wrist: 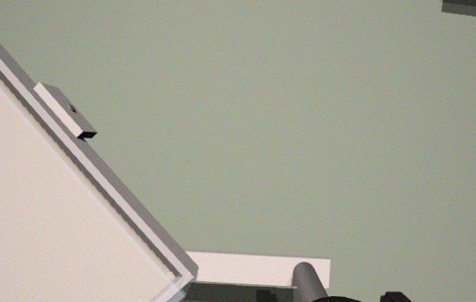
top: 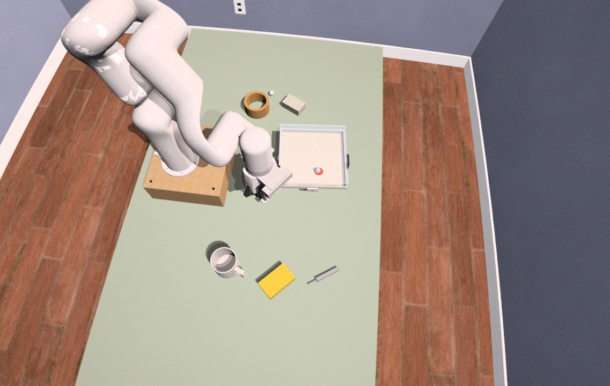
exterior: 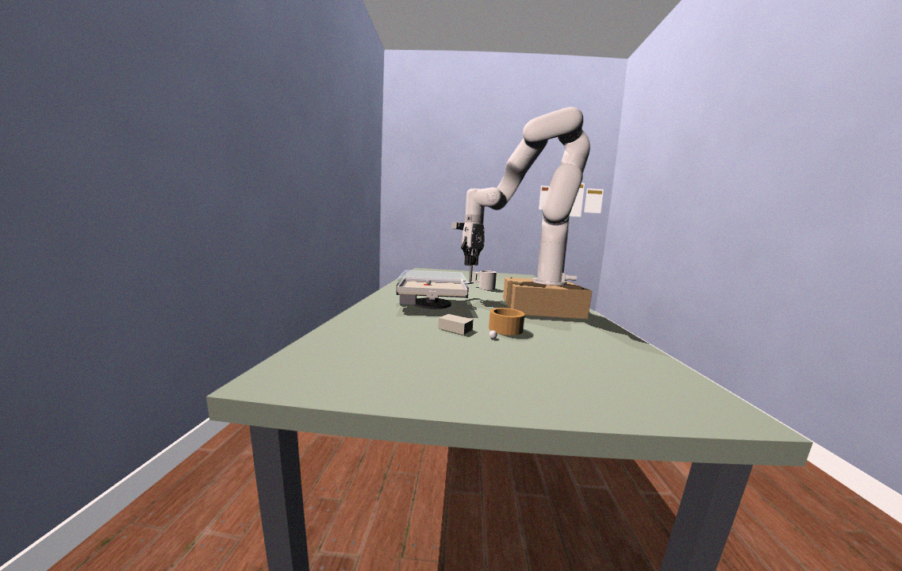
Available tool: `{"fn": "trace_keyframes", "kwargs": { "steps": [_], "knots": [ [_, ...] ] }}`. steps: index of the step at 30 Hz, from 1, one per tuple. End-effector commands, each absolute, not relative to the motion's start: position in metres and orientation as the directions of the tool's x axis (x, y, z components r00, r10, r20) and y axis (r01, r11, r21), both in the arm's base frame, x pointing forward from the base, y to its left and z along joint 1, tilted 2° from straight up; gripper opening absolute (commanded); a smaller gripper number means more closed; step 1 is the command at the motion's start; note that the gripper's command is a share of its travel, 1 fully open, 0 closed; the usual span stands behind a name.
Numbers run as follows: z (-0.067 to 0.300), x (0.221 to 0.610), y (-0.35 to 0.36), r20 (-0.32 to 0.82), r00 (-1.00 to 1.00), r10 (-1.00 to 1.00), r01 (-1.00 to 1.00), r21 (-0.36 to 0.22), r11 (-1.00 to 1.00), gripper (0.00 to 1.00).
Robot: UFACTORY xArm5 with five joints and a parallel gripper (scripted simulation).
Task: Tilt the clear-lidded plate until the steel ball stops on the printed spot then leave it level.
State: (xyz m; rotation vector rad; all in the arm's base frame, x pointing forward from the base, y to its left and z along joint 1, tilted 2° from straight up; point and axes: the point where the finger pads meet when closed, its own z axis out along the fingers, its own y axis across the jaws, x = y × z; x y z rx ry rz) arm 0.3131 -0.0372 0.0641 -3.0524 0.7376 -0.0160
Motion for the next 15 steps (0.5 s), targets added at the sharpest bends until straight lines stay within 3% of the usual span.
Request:
{"fn": "trace_keyframes", "kwargs": {
  "steps": [1,15],
  "knots": [
    [0.0654,0.3145,-0.0374,0.013,0.890,-0.457,-0.457,-0.005,-0.890,0.00],
    [0.0645,0.3137,-0.0374,0.013,0.889,-0.457,-0.457,-0.005,-0.890,0.00]
  ]
}}
